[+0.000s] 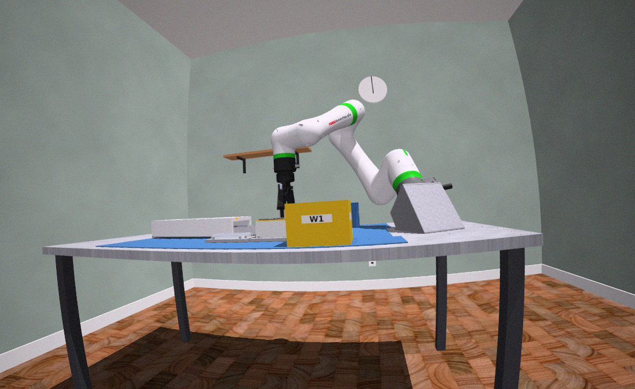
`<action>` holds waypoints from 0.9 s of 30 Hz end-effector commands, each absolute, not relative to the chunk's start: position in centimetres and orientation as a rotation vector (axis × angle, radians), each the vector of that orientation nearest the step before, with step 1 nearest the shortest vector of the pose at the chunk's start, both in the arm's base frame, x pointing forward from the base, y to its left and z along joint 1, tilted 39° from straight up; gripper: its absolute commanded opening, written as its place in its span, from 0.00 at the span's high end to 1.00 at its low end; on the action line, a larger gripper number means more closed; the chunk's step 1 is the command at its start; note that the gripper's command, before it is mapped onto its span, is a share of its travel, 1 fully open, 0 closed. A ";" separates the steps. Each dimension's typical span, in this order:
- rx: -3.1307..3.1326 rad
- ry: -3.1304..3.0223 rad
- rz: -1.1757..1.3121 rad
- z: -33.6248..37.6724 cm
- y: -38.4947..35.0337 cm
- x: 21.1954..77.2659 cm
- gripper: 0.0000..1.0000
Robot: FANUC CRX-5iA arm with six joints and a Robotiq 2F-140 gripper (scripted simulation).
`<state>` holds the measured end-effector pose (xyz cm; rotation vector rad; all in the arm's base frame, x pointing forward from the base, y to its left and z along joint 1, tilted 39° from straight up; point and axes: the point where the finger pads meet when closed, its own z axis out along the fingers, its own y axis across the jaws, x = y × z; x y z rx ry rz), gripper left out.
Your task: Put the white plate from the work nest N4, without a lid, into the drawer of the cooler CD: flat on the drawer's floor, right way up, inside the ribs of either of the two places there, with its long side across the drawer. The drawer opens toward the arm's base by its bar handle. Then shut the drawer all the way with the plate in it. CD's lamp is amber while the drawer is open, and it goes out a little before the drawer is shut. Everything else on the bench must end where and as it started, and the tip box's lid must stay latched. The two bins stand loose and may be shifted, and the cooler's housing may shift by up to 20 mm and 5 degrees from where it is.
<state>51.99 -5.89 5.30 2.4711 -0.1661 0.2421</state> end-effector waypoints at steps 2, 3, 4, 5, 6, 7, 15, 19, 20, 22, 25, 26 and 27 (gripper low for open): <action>2.471 -0.166 0.243 5.7 -5.5 51.9 0.13; 2.471 -0.166 0.243 5.9 -5.4 51.9 0.13; 2.471 -0.166 0.243 6.0 -5.4 51.9 0.13; 2.471 -0.166 0.243 6.1 -5.3 51.9 0.13; 2.471 -0.166 0.243 6.2 -5.2 51.9 0.13; 2.471 -0.166 0.243 6.3 -5.1 51.8 0.13; 2.471 -0.166 0.243 6.9 -4.6 51.7 0.13; 2.471 -0.166 0.243 7.3 -4.3 51.7 0.13; 2.471 -0.166 0.243 7.4 -4.2 51.6 0.13; 2.471 -0.166 0.243 7.6 -4.0 51.6 0.13; 2.471 -0.166 0.243 7.9 -3.8 51.6 0.13; 2.471 -0.166 0.243 8.0 -3.7 51.5 0.13; 2.471 -0.166 0.243 8.1 -3.6 51.5 0.13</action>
